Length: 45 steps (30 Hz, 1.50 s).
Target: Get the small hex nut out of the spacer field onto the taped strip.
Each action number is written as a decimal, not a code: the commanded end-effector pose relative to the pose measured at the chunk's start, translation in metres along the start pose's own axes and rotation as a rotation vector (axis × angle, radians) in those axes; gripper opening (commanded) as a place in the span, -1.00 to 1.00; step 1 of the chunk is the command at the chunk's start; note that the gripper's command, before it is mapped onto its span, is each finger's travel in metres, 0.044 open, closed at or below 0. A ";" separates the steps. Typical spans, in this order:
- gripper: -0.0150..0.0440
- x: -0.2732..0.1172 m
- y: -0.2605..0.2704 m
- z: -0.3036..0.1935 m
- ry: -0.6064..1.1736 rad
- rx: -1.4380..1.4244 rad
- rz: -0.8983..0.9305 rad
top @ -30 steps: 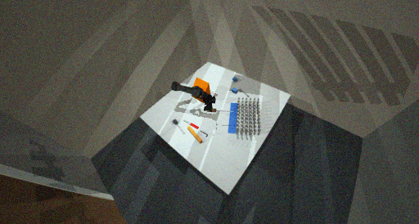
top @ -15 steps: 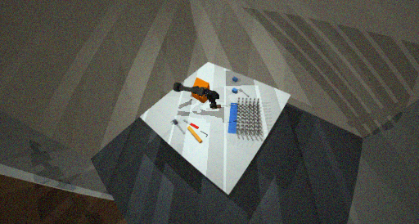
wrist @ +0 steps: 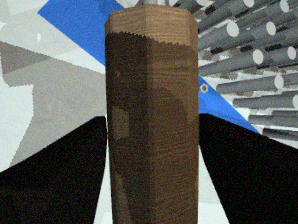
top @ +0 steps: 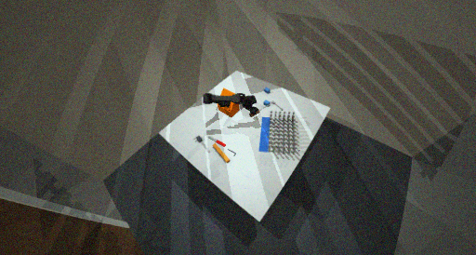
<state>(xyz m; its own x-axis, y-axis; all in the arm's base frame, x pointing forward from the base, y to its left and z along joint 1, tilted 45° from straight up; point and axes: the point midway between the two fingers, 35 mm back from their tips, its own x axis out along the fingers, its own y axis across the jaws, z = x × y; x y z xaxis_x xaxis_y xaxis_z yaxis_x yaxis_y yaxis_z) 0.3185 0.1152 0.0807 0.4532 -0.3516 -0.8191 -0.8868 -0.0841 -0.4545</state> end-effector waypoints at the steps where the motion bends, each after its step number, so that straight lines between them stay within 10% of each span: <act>1: -0.49 0.000 0.007 0.031 -0.052 -0.112 0.034; 45: -0.49 0.008 0.205 0.254 -0.388 -1.112 0.405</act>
<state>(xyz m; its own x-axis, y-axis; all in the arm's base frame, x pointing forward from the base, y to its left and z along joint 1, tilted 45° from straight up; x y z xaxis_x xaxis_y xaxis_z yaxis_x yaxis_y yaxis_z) 0.1795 0.3214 -0.0967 -0.0050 -0.2448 -0.9696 -0.5460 -0.8116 0.2078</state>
